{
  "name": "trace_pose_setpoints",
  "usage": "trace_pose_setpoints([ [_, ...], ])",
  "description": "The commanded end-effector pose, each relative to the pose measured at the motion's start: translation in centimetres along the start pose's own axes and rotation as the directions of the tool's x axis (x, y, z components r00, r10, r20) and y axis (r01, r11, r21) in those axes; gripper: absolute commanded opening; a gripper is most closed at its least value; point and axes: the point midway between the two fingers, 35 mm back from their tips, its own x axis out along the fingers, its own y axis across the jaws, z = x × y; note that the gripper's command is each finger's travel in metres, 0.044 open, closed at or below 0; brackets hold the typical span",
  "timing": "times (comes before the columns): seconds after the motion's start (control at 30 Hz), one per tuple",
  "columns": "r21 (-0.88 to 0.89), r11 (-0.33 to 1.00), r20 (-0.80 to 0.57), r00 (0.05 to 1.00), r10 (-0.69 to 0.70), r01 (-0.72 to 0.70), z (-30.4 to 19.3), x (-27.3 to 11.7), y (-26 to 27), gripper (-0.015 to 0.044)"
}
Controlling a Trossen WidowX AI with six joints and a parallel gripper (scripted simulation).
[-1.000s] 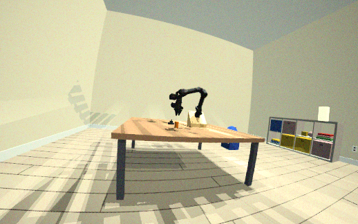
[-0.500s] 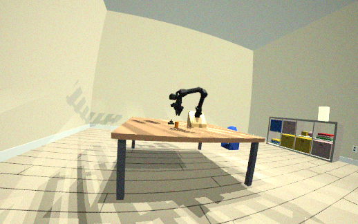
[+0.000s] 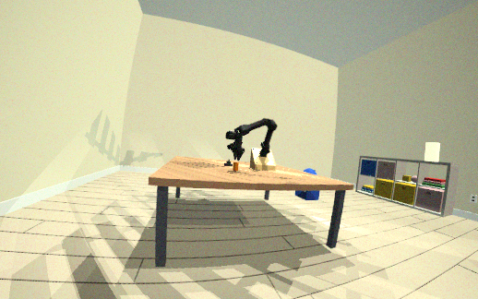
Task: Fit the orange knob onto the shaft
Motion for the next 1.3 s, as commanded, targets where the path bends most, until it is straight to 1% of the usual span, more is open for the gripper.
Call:
trace_pose_setpoints([
  [0.0,0.007,1.0,0.002,1.0,-0.004,0.004,0.0,0.6,-0.2,0.044],
  [1.27,0.008,1.0,0.002,1.0,0.0,0.0,0.0,6.7,-0.1,0.044],
])
